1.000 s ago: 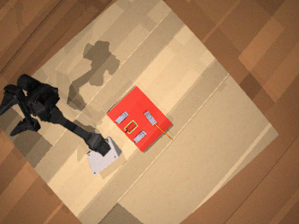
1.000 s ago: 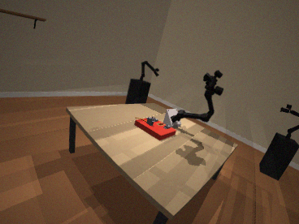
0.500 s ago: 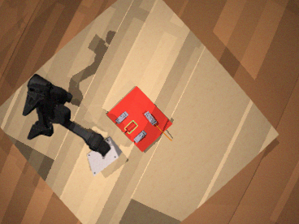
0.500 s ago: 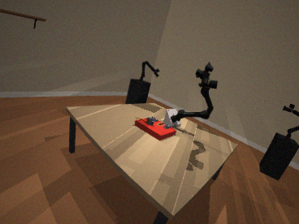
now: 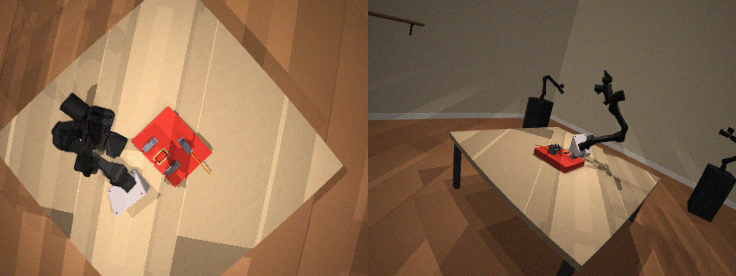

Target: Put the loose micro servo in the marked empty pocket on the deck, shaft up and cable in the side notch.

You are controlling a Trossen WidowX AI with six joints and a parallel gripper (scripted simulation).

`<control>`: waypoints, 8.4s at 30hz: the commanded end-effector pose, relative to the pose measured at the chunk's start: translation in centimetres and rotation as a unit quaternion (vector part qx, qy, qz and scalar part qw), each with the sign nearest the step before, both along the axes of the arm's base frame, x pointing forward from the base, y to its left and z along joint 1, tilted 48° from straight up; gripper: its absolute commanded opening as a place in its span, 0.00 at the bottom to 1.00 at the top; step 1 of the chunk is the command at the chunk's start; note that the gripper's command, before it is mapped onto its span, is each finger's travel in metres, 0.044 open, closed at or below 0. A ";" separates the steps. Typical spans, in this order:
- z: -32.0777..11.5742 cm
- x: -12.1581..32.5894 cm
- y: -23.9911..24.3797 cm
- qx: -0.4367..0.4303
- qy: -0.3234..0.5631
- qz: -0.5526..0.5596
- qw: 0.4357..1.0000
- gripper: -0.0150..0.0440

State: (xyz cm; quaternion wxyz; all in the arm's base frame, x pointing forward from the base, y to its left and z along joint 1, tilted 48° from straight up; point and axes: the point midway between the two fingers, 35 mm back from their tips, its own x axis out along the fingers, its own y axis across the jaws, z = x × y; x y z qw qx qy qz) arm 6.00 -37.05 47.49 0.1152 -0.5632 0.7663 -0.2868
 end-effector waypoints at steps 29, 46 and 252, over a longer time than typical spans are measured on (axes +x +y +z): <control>-22.9 16.3 -3.6 0.379 0.072 0.304 0.871 1.00; -34.4 20.5 2.9 0.594 0.044 0.389 0.703 1.00; -41.7 10.5 27.9 0.781 -0.422 -0.358 0.291 0.25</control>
